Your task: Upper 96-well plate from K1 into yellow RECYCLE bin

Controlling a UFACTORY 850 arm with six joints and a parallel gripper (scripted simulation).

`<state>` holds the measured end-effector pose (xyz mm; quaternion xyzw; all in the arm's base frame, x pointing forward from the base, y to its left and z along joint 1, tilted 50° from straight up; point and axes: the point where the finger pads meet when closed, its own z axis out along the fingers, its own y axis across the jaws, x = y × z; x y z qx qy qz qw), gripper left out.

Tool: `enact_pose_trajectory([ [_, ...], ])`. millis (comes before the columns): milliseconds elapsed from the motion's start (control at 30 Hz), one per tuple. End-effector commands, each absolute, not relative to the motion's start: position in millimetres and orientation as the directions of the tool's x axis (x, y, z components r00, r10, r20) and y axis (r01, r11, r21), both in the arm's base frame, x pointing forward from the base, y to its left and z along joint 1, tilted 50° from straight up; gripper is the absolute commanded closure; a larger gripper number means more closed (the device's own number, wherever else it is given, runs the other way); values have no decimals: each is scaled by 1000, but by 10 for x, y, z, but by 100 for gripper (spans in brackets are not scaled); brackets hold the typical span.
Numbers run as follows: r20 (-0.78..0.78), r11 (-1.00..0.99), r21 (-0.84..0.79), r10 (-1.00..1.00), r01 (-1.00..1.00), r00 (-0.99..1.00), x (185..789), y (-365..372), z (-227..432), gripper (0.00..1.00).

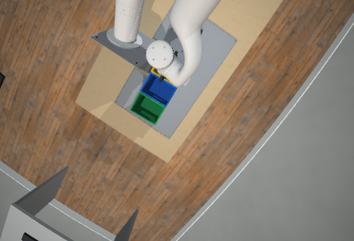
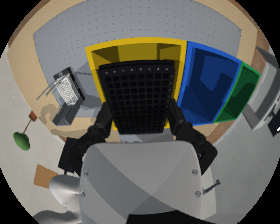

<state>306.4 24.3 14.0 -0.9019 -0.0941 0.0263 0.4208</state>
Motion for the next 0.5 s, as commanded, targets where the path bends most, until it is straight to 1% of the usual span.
enact_pose_trajectory([
  [0, 33, -629, -763, 191, 148, 981, 3069, 244, 136, 100],
  [467, 33, -629, -763, 191, 148, 981, 3067, 259, 123, 100],
])
